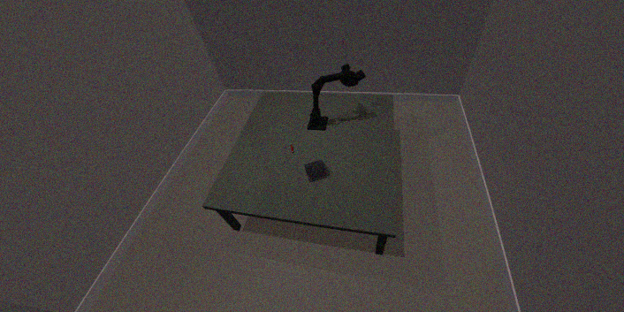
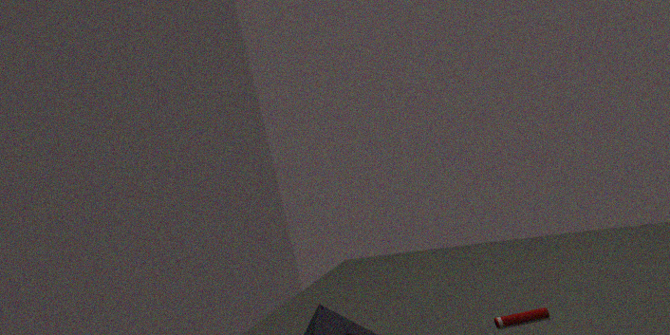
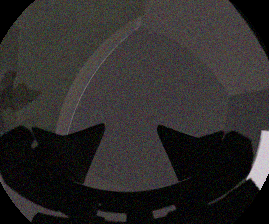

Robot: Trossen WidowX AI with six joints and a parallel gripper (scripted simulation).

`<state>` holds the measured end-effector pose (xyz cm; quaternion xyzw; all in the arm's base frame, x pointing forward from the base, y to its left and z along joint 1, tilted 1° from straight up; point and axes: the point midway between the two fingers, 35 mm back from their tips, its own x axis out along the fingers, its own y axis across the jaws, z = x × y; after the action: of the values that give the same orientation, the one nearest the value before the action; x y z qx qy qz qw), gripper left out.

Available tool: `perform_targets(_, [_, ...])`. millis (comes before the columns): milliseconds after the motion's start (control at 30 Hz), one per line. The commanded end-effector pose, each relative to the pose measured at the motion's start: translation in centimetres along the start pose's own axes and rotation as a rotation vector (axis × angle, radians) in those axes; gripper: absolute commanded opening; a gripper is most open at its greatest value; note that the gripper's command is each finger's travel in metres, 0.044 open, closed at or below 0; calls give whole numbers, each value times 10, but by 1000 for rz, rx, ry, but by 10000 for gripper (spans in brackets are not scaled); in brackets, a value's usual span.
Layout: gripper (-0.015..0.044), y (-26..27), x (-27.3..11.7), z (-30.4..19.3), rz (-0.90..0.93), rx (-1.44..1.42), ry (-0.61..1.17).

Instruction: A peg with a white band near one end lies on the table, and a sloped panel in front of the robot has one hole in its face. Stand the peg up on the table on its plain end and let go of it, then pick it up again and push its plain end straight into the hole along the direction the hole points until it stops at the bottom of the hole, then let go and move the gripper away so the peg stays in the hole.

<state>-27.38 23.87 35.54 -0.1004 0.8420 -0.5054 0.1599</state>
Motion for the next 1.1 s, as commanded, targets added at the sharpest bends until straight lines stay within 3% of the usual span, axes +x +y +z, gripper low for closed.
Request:
perform_targets(0, [426,0,0,0,2,3,1])
perform_targets(567, [440,51,-58,-14,196,303,181])
perform_targets(1067, [440,105,-150,-13,363,654,461])
